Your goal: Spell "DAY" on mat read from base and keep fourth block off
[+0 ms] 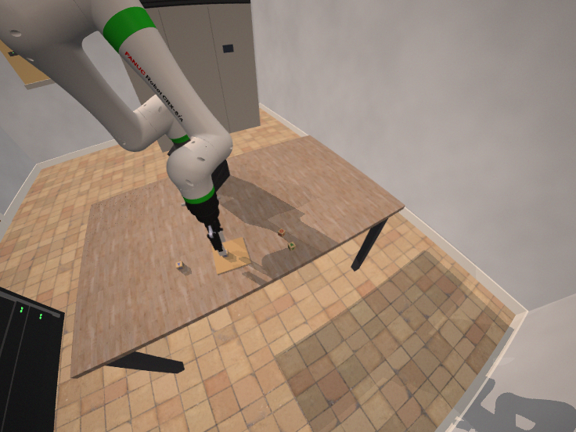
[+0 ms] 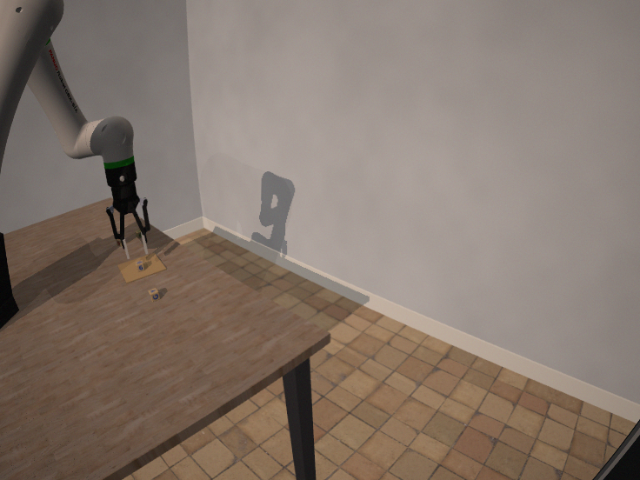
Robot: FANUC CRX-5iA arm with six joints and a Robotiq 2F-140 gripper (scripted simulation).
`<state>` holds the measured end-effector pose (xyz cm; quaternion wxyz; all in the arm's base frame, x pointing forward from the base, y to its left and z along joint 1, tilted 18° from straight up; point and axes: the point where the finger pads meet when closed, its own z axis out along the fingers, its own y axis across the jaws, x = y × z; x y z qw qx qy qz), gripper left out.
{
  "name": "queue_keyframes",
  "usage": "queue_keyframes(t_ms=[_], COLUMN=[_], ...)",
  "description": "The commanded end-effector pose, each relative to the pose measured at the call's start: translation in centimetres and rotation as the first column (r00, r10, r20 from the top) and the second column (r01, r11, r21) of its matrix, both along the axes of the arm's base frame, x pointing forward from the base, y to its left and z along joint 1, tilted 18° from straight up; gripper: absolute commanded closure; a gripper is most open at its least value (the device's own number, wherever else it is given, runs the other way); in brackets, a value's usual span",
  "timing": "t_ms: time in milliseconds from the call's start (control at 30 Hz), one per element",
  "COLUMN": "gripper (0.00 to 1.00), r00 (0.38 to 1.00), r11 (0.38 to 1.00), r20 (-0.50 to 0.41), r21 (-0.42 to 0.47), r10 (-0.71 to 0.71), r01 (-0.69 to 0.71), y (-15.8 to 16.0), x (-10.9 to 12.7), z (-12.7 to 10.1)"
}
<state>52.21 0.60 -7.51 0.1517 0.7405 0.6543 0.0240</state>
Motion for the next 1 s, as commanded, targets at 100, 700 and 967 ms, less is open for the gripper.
queue_keyframes(t_ms=[100,700,967], gripper=[0.63,0.63,0.63], r00=[1.0,1.0,1.0], r11=[1.0,1.0,1.0], r20=[0.001,0.001,0.001], r21=[0.0,0.0,0.0], r10=[0.0,0.0,0.0], r01=[0.0,0.0,0.0], y=[-0.1,-0.3,-0.3], x=[0.2,0.4,0.4], z=[-0.7,-1.6,-1.6])
